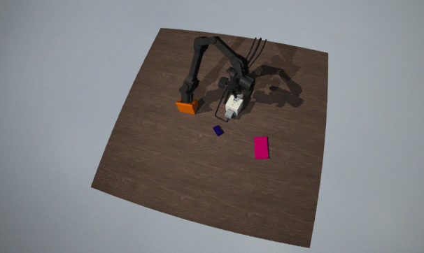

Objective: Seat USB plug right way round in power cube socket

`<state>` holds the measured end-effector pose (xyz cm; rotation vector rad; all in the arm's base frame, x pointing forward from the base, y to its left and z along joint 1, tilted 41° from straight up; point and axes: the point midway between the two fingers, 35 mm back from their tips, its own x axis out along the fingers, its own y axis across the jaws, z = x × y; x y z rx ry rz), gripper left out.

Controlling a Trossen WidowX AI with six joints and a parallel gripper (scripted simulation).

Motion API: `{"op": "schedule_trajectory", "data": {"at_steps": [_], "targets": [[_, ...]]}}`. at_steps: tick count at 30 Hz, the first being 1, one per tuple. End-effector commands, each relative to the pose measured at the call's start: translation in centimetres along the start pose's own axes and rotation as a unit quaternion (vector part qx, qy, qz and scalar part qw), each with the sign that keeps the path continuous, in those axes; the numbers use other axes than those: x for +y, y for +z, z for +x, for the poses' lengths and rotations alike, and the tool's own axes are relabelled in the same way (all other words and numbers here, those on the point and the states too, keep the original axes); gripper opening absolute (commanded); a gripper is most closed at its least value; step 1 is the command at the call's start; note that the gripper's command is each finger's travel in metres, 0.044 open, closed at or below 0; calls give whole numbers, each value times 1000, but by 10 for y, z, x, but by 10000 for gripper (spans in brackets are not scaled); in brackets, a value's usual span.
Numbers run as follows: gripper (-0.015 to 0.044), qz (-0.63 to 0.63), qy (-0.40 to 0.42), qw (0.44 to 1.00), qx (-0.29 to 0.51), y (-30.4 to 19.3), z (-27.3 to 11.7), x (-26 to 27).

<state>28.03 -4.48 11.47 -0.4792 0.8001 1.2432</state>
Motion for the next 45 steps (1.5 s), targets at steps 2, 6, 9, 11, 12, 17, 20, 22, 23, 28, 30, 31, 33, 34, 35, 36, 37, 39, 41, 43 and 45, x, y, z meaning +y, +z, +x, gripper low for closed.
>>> {"op": "schedule_trajectory", "data": {"at_steps": [2, 6, 9, 11, 12, 17, 20, 22, 23, 28, 30, 31, 33, 34, 35, 36, 37, 39, 41, 43, 45], "targets": [[0, -2, 0, 1000, 2, 0, -4, 0], [0, -2, 0, 1000, 2, 0, -7, 0], [0, -2, 0, 1000, 2, 0, -9, 0], [0, -2, 0, 1000, 2, -1, -10, 0], [0, -1, 0, 1000, 1, 0, -9, 0], [0, 30, 0, 1000, 1, 0, -8, 0], [0, 68, 0, 998, 0, 0, -8, 0], [0, 97, 0, 995, 0, 0, -7, 0], [0, 111, 0, 994, 0, 0, -7, 0], [0, 176, 0, 984, 0, 0, -7, 0], [0, 202, 0, 979, 0, 0, -7, 0], [0, 214, 0, 977, 0, 0, -7, 0], [0, 240, 0, 971, 0, 0, -7, 0], [0, 252, 0, 968, 0, 0, -7, 0], [0, 265, 0, 964, 0, 0, -7, 0], [0, 278, 0, 961, 0, 0, -7, 0], [0, 290, 0, 957, 0, 0, -7, 0], [0, 315, 0, 949, 0, 0, -7, 0], [0, 340, 0, 940, 0, 0, -7, 0], [0, 364, 0, 931, 0, 0, -7, 0], [0, 389, 0, 921, 0, 0, -7, 0]]}}
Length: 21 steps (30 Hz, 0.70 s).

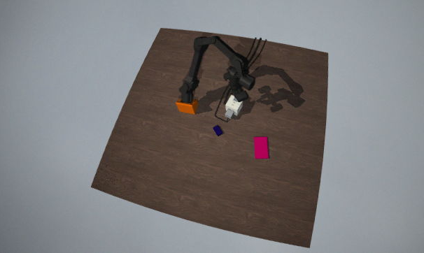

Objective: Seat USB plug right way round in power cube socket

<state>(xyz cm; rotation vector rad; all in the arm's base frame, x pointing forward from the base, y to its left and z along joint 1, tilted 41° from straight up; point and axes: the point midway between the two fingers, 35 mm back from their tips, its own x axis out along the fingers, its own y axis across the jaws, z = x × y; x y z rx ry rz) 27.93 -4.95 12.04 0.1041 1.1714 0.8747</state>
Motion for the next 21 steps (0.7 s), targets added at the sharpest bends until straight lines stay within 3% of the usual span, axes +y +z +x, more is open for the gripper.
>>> {"op": "schedule_trajectory", "data": {"at_steps": [1, 21], "targets": [[0, 54, -1, 999, 0, 0, 0, 0], [0, 311, -1, 950, 0, 0, 0, 0]]}}
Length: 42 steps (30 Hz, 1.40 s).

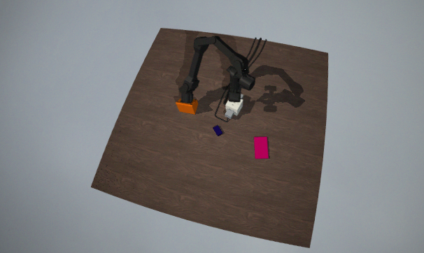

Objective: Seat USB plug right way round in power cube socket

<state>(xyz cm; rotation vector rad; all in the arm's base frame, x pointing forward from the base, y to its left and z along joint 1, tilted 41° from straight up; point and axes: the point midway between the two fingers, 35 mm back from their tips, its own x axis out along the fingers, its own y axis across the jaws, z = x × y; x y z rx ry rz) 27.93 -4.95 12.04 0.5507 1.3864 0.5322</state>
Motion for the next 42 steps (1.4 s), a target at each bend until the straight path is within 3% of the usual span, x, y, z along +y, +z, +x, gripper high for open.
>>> {"op": "schedule_trajectory", "data": {"at_steps": [1, 21, 42], "targets": [[0, 54, -1, 999, 0, 0, 0, 0], [0, 311, 0, 950, -1, 0, 0, 0], [0, 557, 0, 830, -1, 0, 0, 0]]}}
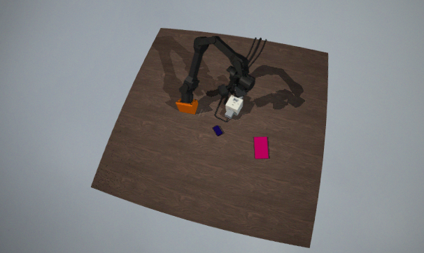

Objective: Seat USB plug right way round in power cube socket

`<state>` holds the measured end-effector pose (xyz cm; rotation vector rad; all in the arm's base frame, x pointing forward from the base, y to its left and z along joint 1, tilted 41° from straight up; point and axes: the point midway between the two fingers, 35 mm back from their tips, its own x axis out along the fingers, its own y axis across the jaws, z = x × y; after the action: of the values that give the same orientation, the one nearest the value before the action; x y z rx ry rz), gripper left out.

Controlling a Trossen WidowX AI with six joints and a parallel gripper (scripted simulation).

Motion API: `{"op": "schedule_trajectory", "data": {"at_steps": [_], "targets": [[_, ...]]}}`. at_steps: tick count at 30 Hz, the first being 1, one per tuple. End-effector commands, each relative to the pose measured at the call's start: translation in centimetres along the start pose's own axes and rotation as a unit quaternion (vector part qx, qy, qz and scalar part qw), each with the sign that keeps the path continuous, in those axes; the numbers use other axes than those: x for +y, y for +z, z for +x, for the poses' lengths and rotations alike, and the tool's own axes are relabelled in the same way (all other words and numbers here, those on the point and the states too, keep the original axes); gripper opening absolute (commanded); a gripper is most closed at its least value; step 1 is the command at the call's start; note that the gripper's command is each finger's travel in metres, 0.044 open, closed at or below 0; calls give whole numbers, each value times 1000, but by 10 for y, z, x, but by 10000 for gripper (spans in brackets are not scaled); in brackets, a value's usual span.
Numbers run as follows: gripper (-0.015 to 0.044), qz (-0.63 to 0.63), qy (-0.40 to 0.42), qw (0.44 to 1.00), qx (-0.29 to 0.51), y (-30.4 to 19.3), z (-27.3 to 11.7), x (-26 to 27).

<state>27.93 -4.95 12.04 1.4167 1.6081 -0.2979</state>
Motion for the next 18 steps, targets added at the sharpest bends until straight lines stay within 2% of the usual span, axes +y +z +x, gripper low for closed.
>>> {"op": "schedule_trajectory", "data": {"at_steps": [1, 18], "targets": [[0, 54, 0, 999, -1, 0, 0, 0], [0, 273, 0, 962, -1, 0, 0, 0]]}}
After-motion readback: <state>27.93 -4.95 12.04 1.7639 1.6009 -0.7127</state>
